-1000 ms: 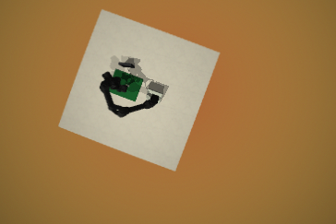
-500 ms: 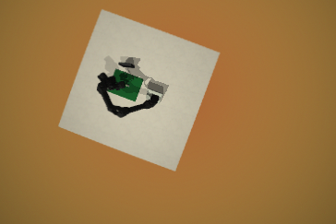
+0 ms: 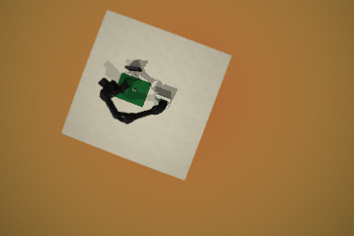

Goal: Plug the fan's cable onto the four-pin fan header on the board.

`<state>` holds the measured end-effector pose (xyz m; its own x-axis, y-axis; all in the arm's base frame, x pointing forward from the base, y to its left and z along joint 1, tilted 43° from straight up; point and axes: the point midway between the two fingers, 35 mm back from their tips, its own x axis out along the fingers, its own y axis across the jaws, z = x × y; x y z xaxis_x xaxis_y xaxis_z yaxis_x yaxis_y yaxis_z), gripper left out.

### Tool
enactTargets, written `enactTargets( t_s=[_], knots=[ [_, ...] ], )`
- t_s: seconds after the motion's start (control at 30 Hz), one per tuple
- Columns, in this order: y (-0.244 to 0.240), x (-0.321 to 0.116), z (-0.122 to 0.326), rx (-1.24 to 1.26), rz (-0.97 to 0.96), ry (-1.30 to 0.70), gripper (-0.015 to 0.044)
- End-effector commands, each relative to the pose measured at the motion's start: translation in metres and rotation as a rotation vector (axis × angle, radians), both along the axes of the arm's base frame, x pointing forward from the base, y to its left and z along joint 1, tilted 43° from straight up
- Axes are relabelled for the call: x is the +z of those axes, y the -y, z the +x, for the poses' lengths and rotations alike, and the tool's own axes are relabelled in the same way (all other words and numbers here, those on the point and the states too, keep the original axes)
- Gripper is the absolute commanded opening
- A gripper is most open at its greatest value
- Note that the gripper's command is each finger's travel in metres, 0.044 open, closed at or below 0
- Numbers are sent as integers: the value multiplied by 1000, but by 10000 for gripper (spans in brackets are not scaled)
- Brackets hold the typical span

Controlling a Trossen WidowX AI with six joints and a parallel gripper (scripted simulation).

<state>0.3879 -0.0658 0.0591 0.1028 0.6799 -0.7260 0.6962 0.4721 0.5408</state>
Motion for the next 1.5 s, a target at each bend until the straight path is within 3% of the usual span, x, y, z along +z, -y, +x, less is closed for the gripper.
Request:
enactTargets(
  t_s=[0.0,1.47],
  knots=[
    [1,-1,2,20,-22,23,0],
    [-15,-48,6,-5,-467,94,0]
  ],
)
